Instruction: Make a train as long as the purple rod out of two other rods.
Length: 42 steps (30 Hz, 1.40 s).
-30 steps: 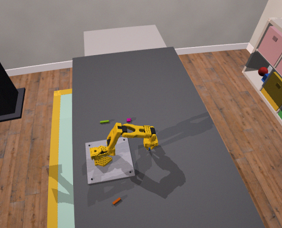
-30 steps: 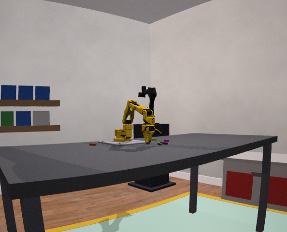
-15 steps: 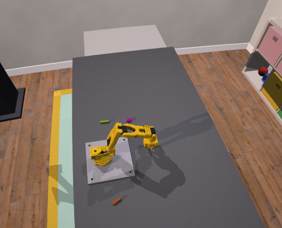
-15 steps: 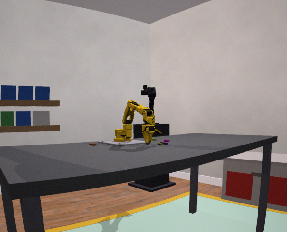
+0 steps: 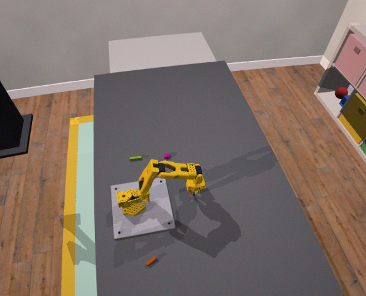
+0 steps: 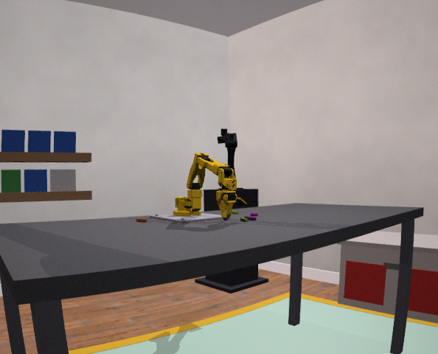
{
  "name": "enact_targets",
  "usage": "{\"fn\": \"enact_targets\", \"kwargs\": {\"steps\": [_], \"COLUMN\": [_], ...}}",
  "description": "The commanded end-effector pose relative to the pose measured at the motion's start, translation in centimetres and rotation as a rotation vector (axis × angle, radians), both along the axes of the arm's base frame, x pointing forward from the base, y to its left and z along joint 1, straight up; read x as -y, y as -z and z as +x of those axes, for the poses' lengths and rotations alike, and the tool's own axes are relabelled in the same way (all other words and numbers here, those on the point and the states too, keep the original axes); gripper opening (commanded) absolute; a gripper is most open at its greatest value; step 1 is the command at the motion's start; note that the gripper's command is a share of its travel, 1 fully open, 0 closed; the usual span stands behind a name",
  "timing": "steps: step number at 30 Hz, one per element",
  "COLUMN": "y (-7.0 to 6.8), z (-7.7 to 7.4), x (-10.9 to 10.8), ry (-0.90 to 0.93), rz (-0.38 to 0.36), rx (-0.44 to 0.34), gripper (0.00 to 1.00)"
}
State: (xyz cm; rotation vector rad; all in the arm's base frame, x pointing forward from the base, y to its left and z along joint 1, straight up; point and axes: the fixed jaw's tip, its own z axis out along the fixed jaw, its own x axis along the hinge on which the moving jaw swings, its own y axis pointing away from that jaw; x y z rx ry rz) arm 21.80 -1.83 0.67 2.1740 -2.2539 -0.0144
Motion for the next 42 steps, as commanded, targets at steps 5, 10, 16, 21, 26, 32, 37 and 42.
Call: {"fn": "enact_targets", "kwargs": {"steps": [5, 10, 16, 21, 26, 32, 37, 42], "y": [0.00, 0.00, 0.00, 0.03, 0.12, 0.35, 0.55, 0.64], "z": [0.23, 0.23, 0.23, 0.23, 0.23, 0.23, 0.22, 0.22], "x": [0.03, 0.03, 0.03, 0.03, 0.03, 0.03, 0.03, 0.03], "ry": [0.007, 0.007, 0.007, 0.007, 0.007, 0.007, 0.007, 0.007], "rz": [0.001, 0.001, 0.001, 0.001, 0.001, 0.001, 0.001, 0.001], "rx": [0.003, 0.003, 0.003, 0.003, 0.003, 0.003, 0.003, 0.003], "gripper": [0.00, 0.00, 0.00, 0.00, 0.00, 0.00, 0.00, 0.00]}}
